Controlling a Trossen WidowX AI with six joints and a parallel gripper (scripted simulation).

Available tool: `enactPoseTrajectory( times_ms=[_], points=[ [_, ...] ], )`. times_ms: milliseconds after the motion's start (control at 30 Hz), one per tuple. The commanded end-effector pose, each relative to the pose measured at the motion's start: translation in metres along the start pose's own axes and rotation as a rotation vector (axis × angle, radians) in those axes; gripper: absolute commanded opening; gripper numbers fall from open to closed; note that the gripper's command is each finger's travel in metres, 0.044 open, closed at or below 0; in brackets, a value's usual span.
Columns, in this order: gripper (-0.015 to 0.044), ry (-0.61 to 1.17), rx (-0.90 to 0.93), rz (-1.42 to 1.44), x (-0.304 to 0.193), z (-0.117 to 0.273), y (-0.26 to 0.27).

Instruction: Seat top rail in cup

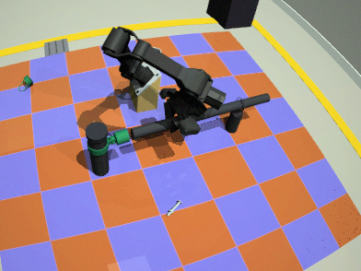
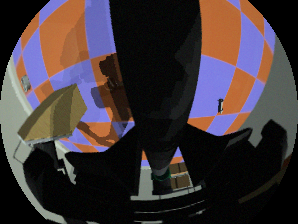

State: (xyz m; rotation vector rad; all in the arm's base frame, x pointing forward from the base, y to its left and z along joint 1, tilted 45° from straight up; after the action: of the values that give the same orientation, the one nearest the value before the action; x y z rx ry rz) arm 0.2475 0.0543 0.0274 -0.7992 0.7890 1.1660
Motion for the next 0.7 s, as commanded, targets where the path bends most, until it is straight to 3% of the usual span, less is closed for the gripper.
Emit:
enactPoseTrajectory(
  times_ms=[0,667],
  points=[
    [0.0,-0.001,-0.002,0.001,-0.0007,0.0014,-0.0009],
    [0.0,0.0,-0.001,0.003,-0.0075,0.0061,-0.0082]
  ],
)
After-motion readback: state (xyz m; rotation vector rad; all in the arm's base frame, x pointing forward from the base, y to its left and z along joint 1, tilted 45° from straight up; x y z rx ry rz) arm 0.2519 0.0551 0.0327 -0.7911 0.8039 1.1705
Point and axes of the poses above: the point midway between the two fingers, 35 mm back from their tips, its own z axis back along the fingers, its own y axis across the jaws, x = y × z, the point moved 8 cm from there along z, back along the fingers, and after that the axes turned 11 degrees about -z, right-handed, at the moved point
